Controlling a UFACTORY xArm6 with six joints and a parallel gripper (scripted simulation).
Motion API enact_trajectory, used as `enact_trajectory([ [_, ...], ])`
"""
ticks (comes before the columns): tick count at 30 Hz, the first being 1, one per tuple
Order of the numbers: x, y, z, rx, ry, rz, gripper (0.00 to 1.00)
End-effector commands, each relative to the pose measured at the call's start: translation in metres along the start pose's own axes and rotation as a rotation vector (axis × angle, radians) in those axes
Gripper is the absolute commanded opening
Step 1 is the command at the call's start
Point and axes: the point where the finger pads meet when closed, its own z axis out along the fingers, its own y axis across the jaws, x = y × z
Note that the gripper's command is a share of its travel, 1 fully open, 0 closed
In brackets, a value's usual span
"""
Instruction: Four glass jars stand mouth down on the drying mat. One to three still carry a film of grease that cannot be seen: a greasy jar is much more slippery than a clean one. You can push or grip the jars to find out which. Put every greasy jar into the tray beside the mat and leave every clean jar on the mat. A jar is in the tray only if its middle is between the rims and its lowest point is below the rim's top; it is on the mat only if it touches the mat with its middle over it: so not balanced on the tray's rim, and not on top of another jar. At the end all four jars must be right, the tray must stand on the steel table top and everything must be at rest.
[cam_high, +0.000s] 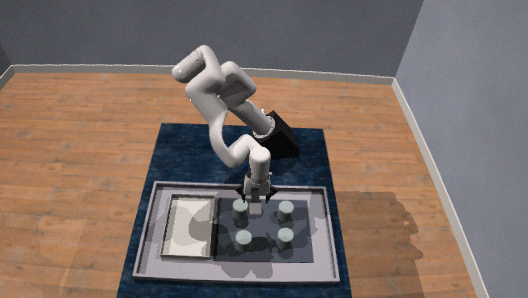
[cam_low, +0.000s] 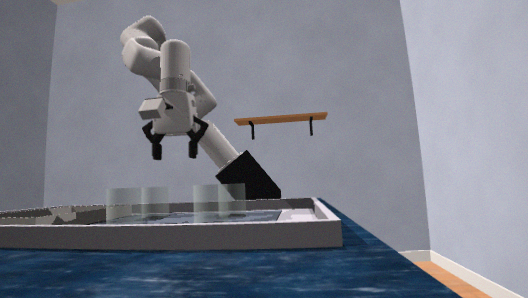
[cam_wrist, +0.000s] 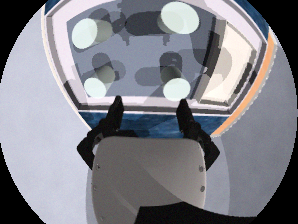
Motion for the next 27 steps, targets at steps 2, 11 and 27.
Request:
enact_trajectory([
  [2,-0.019,0.062,-0.004,0.013,0.011,-0.001,1.0],
  [11,-0.018,0.061,0.015,0.013,0.011,-0.001,1.0],
  [27,-0.018,0.061,0.051,0.013,0.011,-0.001,1.0],
])
